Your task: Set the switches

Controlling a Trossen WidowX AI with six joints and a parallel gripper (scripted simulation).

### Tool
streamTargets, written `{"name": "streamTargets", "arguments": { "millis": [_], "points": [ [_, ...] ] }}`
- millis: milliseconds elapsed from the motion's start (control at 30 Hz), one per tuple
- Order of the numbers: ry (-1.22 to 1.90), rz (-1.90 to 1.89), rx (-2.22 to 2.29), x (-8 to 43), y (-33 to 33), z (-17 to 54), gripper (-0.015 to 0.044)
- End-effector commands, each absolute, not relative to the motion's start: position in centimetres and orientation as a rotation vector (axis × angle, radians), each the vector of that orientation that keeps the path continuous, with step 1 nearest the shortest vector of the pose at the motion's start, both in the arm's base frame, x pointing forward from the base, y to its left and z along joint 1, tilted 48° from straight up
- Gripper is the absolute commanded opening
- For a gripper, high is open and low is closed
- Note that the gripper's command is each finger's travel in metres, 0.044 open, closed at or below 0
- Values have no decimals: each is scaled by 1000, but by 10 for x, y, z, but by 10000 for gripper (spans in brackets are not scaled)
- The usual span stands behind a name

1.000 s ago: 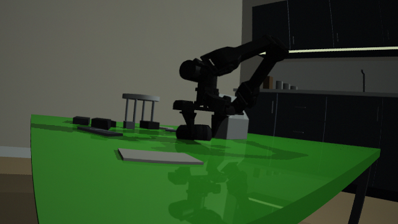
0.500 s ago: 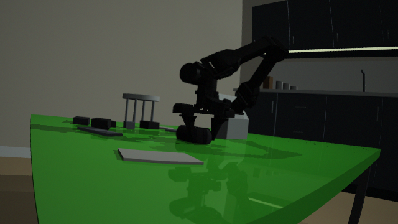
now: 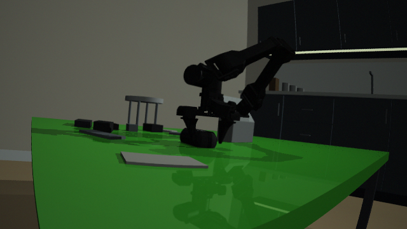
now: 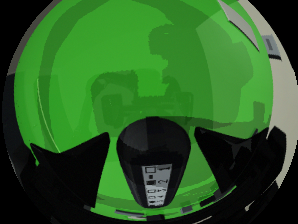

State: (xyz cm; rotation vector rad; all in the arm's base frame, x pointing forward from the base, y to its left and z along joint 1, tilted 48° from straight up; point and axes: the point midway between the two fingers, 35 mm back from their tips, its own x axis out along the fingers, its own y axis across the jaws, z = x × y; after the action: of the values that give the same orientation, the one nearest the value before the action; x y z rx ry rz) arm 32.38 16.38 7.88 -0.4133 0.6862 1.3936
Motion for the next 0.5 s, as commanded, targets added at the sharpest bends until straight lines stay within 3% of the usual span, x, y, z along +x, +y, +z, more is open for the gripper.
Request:
{"name": "streamTargets", "arguments": {
  "millis": [0, 233, 467],
  "points": [
    [686, 1393, -414, 324, 164, 79, 440],
    [688, 1395, -413, 310, 97, 62, 440],
    [687, 1395, -412, 309, 95, 61, 440]
  ]
}}
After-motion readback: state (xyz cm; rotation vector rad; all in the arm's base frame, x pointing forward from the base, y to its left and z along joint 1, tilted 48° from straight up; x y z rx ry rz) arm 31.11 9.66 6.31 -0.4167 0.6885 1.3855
